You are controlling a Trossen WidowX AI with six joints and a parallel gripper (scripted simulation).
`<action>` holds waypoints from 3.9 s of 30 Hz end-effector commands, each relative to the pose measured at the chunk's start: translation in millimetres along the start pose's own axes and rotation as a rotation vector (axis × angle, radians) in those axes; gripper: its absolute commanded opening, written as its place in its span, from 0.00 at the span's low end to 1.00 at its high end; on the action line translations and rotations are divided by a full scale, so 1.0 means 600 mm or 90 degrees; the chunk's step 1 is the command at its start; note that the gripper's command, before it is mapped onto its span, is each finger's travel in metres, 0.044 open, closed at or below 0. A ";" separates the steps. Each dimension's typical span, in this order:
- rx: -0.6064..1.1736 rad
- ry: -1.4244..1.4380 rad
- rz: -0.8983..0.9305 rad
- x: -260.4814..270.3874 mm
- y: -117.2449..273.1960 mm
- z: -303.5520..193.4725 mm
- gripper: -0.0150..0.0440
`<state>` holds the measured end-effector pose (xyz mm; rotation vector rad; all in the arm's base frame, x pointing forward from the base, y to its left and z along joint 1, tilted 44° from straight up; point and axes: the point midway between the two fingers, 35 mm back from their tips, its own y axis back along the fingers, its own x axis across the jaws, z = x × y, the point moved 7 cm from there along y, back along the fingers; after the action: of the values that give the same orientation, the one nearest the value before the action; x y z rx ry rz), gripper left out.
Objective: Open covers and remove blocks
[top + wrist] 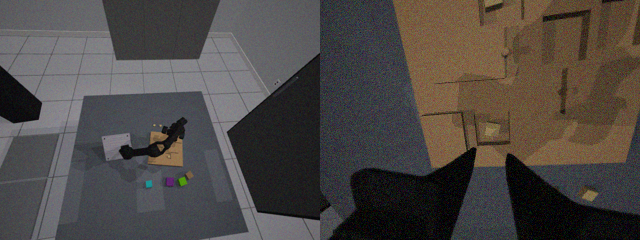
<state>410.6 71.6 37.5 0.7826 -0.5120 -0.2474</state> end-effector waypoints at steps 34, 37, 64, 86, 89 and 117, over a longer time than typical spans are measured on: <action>-0.004 -0.004 -0.008 0.001 -0.060 0.004 0.50; -0.004 -0.004 -0.008 0.001 -0.061 0.004 0.50; -0.005 -0.004 -0.007 0.001 -0.097 0.004 0.50; -0.002 -0.008 -0.008 0.001 -0.110 0.004 0.42; -0.002 -0.008 -0.008 0.001 -0.110 0.004 0.39; -0.003 -0.005 -0.008 0.002 -0.059 0.002 0.39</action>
<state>409.7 43.5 9.8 0.7781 -0.5106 -0.2584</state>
